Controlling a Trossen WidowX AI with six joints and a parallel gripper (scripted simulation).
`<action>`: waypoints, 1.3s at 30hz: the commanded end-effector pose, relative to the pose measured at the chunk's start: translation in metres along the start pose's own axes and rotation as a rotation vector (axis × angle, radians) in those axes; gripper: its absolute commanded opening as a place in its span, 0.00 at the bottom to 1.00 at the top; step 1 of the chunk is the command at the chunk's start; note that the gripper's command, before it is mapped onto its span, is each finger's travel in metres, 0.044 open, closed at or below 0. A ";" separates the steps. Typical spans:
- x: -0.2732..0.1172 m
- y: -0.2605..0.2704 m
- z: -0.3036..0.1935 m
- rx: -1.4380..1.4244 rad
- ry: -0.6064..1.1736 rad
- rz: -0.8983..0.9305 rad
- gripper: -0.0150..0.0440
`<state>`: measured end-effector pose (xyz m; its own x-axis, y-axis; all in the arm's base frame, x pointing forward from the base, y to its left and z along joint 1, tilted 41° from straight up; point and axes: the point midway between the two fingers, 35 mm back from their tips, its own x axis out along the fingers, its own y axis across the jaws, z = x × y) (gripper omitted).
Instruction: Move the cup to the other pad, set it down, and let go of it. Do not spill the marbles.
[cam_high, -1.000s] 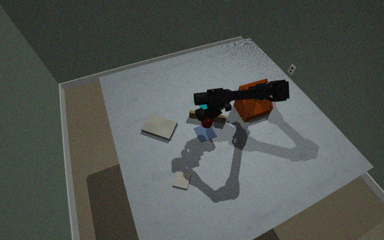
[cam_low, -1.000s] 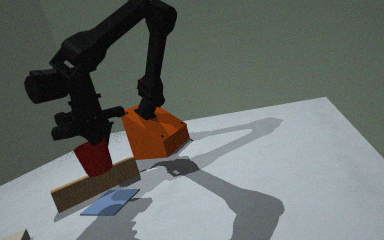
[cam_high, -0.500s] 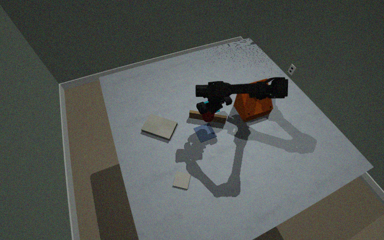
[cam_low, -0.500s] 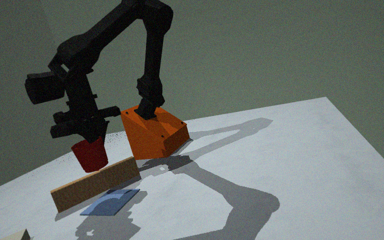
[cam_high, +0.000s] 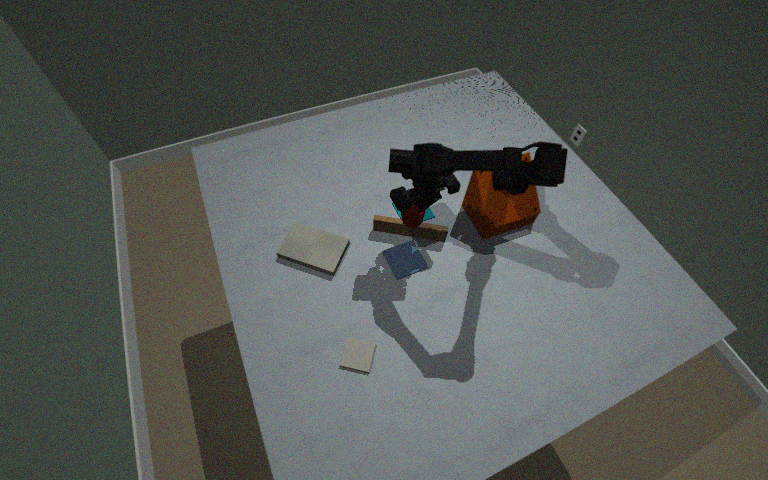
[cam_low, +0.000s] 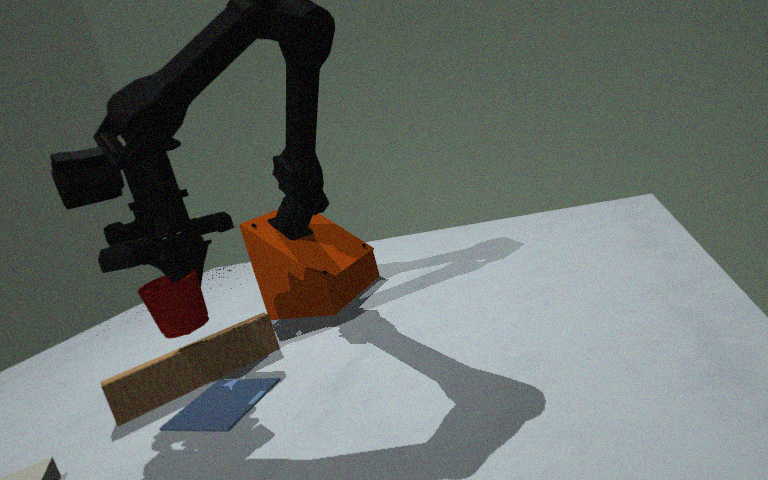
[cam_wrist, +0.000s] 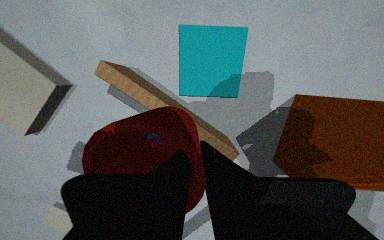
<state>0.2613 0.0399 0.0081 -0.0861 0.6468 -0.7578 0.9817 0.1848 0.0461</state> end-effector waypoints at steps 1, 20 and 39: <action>0.000 -0.005 0.009 -0.002 -0.004 0.001 0.25; -0.002 -0.031 0.047 -0.001 -0.006 0.000 0.25; -0.004 -0.057 0.082 -0.001 -0.008 -0.001 0.25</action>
<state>0.2232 -0.0287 -0.0415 -0.0867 0.6433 -0.7607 0.9819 0.1843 0.0440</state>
